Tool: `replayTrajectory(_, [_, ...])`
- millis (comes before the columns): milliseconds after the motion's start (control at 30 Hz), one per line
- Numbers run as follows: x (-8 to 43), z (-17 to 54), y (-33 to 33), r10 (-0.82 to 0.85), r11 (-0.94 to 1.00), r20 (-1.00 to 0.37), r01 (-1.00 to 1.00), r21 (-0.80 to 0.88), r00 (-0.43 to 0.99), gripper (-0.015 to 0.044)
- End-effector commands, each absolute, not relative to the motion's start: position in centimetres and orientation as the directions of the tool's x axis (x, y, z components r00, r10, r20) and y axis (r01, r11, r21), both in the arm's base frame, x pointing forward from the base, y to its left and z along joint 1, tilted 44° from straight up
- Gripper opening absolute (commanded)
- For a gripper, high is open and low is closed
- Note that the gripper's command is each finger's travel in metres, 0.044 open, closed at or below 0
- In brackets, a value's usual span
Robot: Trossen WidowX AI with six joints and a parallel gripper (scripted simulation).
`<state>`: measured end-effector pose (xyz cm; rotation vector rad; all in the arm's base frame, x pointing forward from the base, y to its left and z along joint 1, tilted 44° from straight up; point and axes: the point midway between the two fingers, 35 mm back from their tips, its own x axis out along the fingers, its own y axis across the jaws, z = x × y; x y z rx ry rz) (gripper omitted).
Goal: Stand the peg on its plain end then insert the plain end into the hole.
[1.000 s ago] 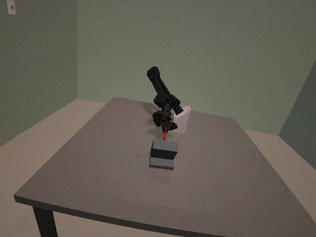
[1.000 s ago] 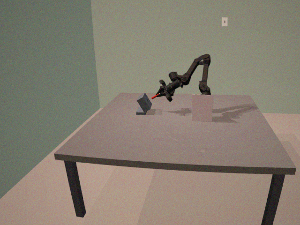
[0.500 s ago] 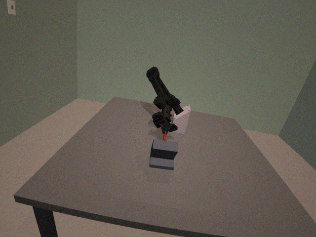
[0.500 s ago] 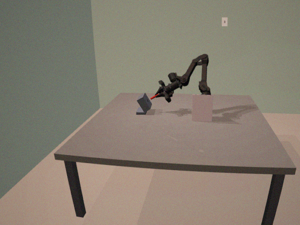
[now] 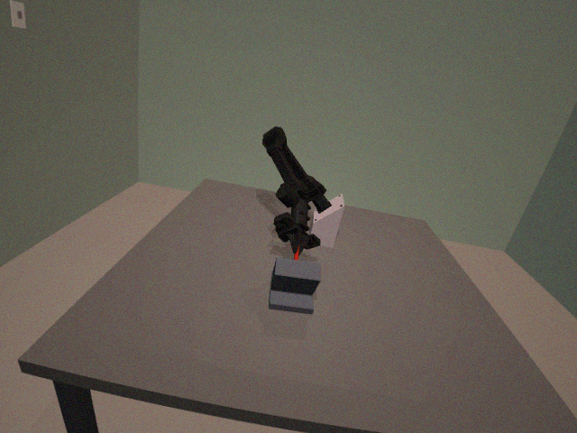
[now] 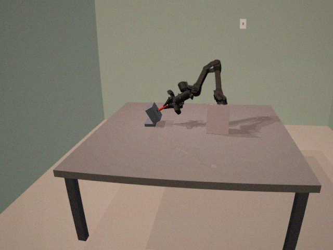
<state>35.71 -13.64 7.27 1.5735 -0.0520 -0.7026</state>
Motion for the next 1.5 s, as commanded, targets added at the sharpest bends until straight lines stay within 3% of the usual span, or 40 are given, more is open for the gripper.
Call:
replayTrajectory(0, [36.0,7.2,-13.7,-0.431,-0.148,-0.397,0.371,0.917,0.810,0.0000])
replayTrajectory(1467, [36.9,6.8,-14.1,-0.435,-0.151,-0.398,0.370,0.916,0.808,0.0000])
